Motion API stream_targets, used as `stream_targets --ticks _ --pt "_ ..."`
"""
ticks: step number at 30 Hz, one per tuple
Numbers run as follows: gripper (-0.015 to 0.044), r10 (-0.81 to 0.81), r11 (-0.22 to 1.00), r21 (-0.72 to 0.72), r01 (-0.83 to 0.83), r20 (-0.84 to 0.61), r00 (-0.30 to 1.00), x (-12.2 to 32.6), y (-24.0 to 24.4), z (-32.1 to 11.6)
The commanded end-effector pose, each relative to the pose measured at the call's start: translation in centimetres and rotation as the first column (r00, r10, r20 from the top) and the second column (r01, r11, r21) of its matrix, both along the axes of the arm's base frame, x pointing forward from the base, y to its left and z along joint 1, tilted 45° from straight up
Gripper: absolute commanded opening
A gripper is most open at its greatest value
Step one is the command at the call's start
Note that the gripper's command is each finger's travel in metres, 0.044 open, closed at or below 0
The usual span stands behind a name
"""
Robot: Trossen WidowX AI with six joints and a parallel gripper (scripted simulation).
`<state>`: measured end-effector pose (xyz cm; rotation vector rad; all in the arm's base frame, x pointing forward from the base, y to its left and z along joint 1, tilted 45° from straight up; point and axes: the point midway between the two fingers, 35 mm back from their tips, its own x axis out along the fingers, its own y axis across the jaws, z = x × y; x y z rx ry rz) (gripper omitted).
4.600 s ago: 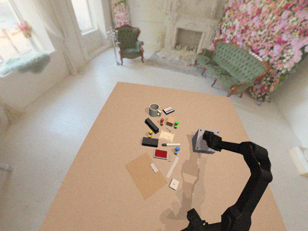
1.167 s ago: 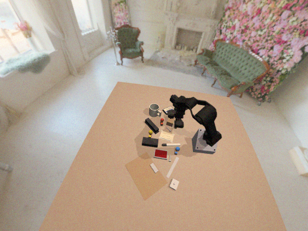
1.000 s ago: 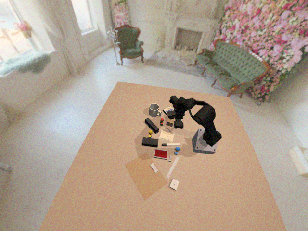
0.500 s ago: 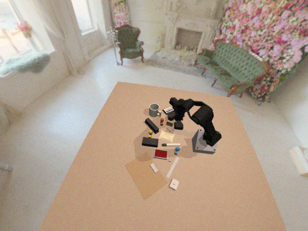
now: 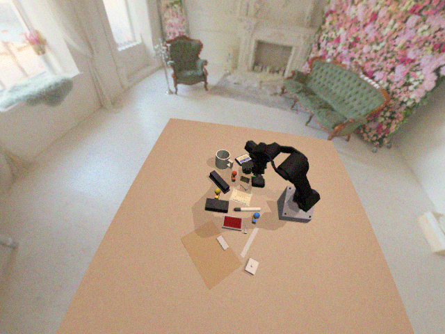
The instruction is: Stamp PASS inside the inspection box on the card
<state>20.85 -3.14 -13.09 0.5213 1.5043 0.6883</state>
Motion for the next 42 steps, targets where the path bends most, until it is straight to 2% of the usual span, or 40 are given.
stream_targets --ticks 1,42 --pt "0.0000 0.003 1.000 -0.002 -0.003 0.003 1.000 0.1 -0.2 0.1" --pt "0.0000 0.003 1.000 -0.005 -0.003 0.003 1.000 0.4 -1.6 1.4"
